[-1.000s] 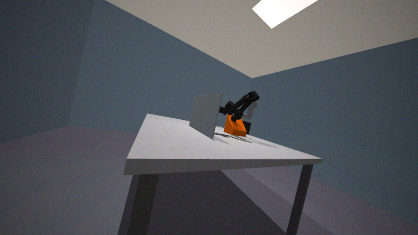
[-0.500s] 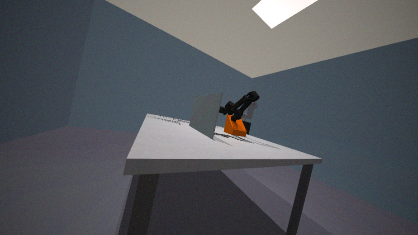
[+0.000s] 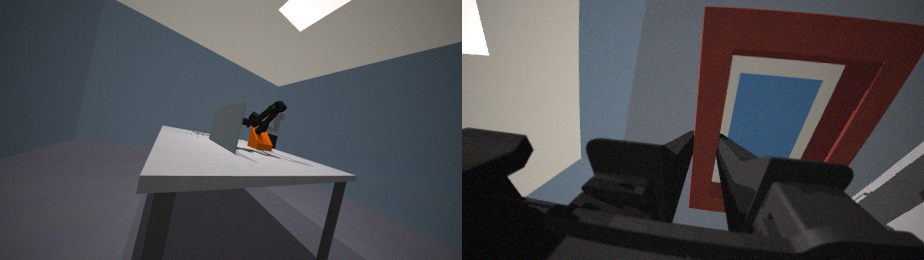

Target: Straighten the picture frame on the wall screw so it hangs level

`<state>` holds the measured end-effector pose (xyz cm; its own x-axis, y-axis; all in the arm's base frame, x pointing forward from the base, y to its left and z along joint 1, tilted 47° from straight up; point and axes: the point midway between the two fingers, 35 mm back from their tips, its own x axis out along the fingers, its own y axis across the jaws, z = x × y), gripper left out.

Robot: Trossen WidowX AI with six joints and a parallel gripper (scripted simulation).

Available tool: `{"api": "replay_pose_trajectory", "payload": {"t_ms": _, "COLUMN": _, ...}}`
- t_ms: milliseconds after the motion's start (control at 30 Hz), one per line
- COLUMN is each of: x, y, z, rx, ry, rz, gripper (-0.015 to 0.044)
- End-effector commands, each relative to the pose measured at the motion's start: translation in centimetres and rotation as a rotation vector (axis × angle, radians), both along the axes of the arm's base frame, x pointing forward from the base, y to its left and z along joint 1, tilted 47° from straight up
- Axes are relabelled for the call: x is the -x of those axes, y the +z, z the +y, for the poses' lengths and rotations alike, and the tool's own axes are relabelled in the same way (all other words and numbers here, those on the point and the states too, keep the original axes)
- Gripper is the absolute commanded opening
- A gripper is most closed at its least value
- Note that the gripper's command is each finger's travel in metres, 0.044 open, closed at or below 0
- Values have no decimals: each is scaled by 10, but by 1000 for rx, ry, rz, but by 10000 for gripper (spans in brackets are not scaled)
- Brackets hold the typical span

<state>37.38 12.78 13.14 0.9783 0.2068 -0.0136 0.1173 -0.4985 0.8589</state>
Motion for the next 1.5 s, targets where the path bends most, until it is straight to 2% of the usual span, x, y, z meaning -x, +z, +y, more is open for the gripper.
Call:
{"api": "replay_pose_trajectory", "payload": {"t_ms": 0, "x": 0, "y": 0, "z": -2, "rx": 5, "ry": -5, "rz": -4, "gripper": 0}}
{"api": "replay_pose_trajectory", "payload": {"t_ms": 1467, "x": 1, "y": -5, "z": 3, "rx": -1, "ry": -1, "rz": -4, "gripper": 0}}
